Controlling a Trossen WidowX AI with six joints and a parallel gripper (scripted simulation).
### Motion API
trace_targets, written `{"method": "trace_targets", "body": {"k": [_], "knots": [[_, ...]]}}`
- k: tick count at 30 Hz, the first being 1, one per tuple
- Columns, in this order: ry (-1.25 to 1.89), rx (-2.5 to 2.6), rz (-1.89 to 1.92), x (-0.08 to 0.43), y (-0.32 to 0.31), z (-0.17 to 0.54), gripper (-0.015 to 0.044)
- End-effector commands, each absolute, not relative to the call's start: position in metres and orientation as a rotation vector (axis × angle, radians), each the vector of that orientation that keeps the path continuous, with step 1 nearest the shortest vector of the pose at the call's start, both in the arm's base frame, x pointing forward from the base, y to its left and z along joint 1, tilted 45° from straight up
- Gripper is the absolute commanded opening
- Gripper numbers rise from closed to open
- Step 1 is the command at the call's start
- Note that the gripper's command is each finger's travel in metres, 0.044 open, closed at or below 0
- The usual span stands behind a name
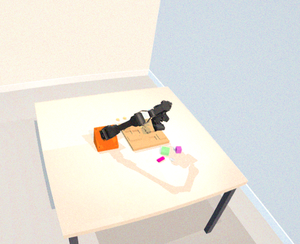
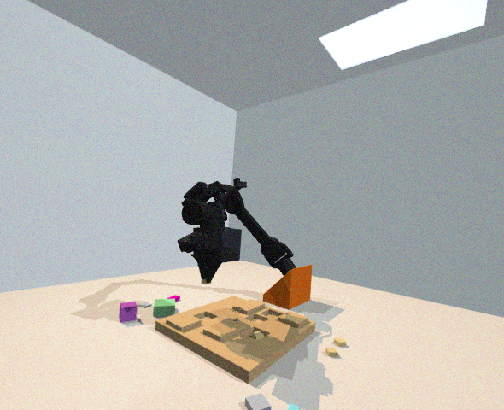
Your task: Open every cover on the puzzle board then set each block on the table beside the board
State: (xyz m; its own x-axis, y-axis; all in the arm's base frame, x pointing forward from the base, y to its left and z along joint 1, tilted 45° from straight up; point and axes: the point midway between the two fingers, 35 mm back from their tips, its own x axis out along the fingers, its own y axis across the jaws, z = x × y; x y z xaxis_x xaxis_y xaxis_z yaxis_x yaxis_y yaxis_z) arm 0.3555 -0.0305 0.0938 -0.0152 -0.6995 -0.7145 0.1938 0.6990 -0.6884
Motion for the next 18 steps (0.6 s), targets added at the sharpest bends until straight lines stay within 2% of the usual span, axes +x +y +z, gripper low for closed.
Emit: {"method": "trace_targets", "body": {"k": [1,18], "knots": [[1.428,-0.451,-0.749,0.347,-0.042,0.105,0.008],[1.43,-0.451,-0.748,0.312,-0.08,0.145,0.008]]}}
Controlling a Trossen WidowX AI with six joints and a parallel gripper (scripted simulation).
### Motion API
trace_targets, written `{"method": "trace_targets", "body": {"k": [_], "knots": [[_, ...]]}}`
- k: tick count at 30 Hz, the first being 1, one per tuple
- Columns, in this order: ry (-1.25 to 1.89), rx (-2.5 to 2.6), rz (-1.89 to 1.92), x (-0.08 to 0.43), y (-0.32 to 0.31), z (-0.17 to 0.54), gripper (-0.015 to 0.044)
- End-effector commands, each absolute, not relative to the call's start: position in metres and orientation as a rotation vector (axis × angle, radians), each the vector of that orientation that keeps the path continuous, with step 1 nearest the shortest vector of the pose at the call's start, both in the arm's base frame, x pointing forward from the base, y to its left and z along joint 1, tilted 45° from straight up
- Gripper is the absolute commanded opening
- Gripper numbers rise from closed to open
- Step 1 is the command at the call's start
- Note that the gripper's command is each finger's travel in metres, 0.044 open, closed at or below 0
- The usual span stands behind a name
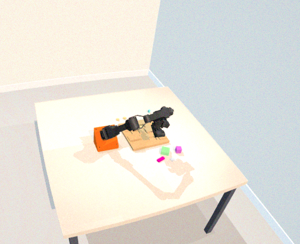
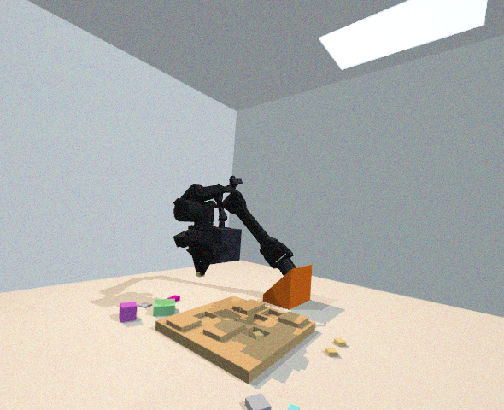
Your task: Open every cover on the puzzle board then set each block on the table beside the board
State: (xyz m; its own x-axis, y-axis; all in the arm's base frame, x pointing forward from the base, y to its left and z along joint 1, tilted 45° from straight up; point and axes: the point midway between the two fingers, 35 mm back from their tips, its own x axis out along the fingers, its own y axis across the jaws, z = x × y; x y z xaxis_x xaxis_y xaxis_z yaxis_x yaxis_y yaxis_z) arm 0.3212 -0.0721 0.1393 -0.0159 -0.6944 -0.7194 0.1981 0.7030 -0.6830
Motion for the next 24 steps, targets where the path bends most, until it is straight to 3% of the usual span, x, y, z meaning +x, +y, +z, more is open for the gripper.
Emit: {"method": "trace_targets", "body": {"k": [1,24], "knots": [[1.43,-0.452,-0.748,0.309,-0.083,0.148,0.008],[1.43,-0.46,-0.756,0.259,-0.117,0.181,0.008]]}}
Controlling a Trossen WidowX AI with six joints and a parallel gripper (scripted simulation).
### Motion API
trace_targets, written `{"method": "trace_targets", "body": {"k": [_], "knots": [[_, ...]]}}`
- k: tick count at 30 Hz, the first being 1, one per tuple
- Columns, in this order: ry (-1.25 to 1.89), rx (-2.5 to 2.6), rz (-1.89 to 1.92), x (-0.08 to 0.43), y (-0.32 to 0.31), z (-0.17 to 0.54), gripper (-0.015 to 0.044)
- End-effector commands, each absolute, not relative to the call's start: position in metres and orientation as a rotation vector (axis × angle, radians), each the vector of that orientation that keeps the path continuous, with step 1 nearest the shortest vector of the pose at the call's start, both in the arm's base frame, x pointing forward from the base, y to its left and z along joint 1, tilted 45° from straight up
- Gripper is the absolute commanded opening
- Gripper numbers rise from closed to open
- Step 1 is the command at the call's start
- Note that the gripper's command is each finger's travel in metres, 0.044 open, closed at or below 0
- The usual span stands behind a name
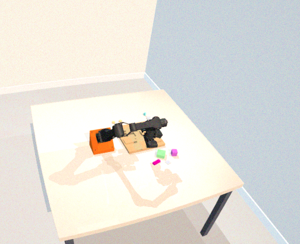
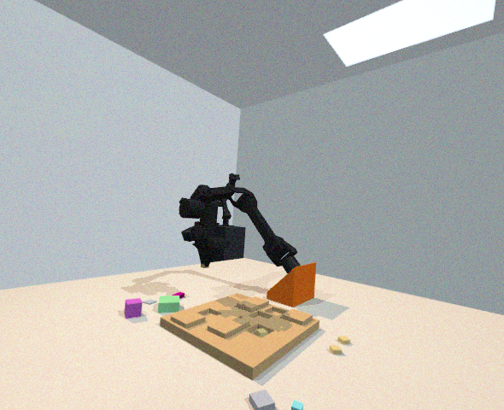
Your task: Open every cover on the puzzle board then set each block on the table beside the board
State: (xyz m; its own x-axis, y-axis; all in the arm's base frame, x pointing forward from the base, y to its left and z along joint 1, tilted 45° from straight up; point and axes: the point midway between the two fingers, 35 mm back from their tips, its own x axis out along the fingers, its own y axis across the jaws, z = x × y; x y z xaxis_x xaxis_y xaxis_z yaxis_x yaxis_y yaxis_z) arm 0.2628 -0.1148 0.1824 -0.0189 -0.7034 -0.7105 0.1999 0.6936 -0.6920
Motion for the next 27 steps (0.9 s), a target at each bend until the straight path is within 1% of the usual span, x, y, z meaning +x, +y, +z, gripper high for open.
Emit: {"method": "trace_targets", "body": {"k": [1,27], "knots": [[1.43,-0.46,-0.756,0.259,-0.118,0.18,0.008],[1.43,-0.454,-0.753,0.263,-0.147,0.149,0.008]]}}
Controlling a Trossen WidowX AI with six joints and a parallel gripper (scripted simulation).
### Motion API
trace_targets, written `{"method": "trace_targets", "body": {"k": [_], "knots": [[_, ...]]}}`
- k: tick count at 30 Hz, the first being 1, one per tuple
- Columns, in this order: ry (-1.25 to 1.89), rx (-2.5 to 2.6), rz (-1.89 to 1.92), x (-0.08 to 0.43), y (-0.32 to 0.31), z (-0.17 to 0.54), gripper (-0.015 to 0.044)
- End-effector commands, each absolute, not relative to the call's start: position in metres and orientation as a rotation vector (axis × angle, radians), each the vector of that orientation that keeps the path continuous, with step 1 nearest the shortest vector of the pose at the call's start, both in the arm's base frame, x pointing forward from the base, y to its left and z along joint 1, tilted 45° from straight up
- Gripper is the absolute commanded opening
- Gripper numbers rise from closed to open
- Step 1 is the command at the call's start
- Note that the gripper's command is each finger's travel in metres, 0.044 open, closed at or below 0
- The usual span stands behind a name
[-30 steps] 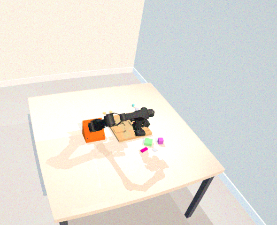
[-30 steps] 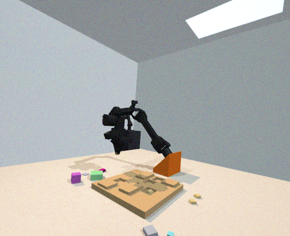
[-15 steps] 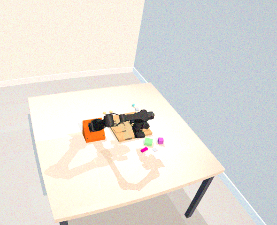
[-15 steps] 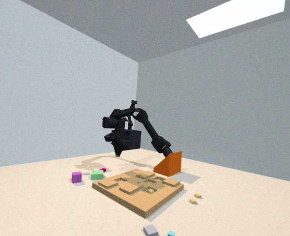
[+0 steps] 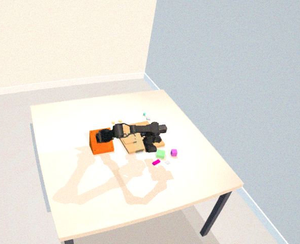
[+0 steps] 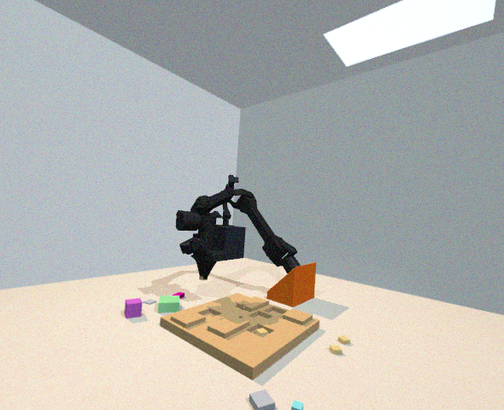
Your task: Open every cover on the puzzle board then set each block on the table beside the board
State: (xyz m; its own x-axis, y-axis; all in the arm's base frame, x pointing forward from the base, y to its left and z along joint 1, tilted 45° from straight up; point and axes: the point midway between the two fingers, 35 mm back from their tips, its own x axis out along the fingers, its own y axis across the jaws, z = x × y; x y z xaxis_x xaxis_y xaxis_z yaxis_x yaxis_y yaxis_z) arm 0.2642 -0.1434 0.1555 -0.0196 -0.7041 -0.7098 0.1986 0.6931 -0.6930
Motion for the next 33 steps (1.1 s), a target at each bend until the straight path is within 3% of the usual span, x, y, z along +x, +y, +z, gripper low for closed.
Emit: {"method": "trace_targets", "body": {"k": [1,33], "knots": [[1.43,-0.454,-0.753,0.263,-0.149,0.148,0.008],[1.427,-0.462,-0.759,0.257,-0.186,0.113,0.008]]}}
